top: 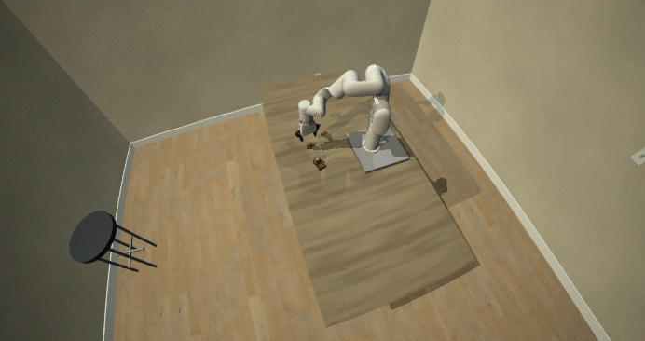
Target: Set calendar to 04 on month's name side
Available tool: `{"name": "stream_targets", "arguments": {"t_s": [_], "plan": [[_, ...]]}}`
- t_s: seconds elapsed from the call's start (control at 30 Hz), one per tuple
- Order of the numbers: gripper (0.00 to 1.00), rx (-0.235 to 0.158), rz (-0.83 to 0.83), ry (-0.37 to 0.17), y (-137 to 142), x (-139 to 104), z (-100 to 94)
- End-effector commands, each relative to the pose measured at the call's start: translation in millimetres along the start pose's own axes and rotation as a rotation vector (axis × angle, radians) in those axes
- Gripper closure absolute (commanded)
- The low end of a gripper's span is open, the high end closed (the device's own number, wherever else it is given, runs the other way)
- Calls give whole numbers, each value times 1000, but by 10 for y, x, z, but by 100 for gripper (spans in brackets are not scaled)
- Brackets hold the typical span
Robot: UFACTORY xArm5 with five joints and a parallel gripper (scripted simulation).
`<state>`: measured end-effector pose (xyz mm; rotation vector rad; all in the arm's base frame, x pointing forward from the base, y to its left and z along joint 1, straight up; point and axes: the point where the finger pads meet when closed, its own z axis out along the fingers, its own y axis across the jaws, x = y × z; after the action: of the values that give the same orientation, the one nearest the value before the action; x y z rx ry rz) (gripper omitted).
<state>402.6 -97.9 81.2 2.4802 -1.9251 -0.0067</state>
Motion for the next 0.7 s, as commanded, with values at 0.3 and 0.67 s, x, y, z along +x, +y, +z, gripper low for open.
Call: {"name": "stream_targets", "arguments": {"t_s": [0.3,0.67], "plan": [[0,3,398,1,-7,9,-18],[0,4,650,1,-3,11,-21]]}}
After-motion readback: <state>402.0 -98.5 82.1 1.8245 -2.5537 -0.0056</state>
